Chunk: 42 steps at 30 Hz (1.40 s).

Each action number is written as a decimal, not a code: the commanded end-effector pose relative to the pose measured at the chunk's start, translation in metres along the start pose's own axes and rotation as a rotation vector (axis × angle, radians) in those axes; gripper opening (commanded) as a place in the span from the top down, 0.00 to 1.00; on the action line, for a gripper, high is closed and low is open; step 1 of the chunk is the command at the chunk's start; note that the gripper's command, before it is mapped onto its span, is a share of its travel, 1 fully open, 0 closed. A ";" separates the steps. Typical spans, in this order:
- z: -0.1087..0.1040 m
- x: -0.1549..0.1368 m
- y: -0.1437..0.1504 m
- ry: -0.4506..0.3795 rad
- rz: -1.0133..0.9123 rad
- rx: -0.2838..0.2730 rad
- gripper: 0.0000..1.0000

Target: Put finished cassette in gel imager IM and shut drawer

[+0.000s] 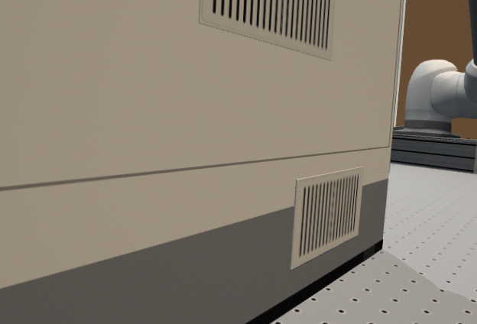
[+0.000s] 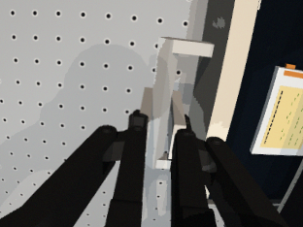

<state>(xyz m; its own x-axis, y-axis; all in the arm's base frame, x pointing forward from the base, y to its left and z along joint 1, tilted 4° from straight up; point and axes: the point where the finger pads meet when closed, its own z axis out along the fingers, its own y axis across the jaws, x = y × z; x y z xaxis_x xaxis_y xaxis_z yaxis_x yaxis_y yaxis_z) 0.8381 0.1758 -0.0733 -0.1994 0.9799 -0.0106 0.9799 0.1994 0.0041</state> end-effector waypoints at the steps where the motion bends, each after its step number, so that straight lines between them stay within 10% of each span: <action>1: 0.000 0.000 0.003 0.000 0.000 0.000 0.90; 42: 0.003 0.000 0.050 0.000 0.000 -0.022 0.90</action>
<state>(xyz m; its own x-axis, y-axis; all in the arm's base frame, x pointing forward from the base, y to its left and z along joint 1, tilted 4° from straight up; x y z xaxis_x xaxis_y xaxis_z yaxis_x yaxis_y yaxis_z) 0.8852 0.1853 -0.0763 -0.1994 0.9799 -0.0106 0.9795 0.1996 0.0257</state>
